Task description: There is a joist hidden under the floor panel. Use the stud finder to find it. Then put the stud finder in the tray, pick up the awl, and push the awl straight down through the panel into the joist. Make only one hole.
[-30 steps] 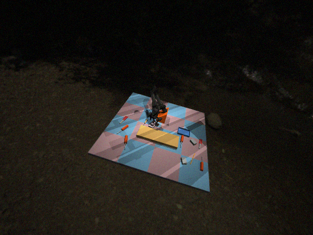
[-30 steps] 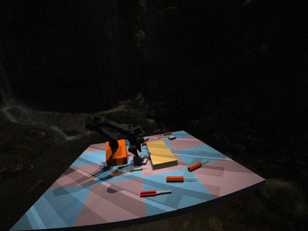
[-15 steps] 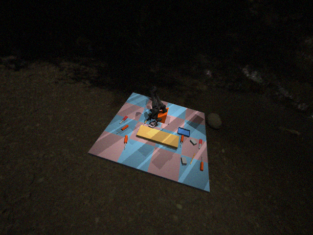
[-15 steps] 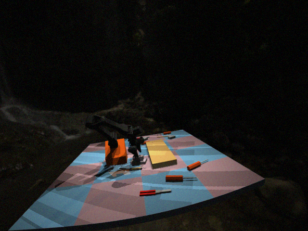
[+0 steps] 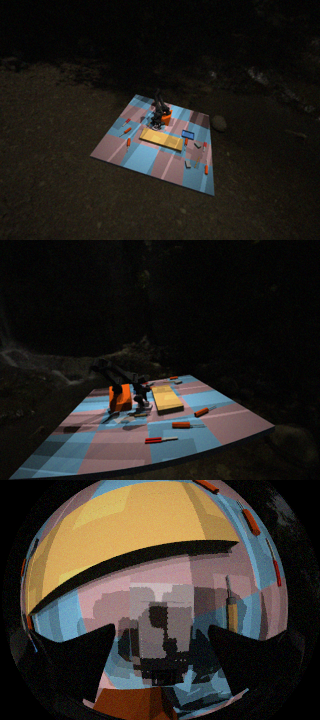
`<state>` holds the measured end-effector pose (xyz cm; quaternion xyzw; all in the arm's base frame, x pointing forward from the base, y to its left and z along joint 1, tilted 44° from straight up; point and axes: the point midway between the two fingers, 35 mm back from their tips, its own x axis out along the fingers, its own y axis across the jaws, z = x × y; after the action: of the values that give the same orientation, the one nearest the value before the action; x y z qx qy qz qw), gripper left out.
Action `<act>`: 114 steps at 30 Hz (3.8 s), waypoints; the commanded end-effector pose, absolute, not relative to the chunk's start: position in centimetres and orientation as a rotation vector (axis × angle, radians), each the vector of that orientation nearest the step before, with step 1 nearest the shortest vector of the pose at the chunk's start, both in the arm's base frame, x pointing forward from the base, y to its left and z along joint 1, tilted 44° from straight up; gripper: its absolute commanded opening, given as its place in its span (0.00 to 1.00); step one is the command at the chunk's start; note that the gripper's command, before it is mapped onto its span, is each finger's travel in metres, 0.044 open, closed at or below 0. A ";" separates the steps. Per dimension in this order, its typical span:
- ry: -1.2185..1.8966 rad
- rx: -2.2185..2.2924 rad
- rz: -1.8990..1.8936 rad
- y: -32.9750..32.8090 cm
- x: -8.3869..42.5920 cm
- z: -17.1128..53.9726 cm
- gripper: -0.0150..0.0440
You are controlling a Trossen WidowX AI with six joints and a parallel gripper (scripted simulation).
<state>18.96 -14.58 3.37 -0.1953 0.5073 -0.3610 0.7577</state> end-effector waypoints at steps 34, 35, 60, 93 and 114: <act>1.117 -0.435 -0.782 -15.7 18.4 2.0 0.58; 1.117 -0.435 -0.782 -15.7 18.4 2.0 0.57; 1.135 -0.409 -0.771 -10.6 19.5 6.3 0.25; 1.185 -0.497 -0.682 -10.0 26.7 13.3 0.25; 1.220 -0.596 -0.581 -14.3 35.1 16.7 0.25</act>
<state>33.66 -13.50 16.12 -0.2646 0.5572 -0.2735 0.7380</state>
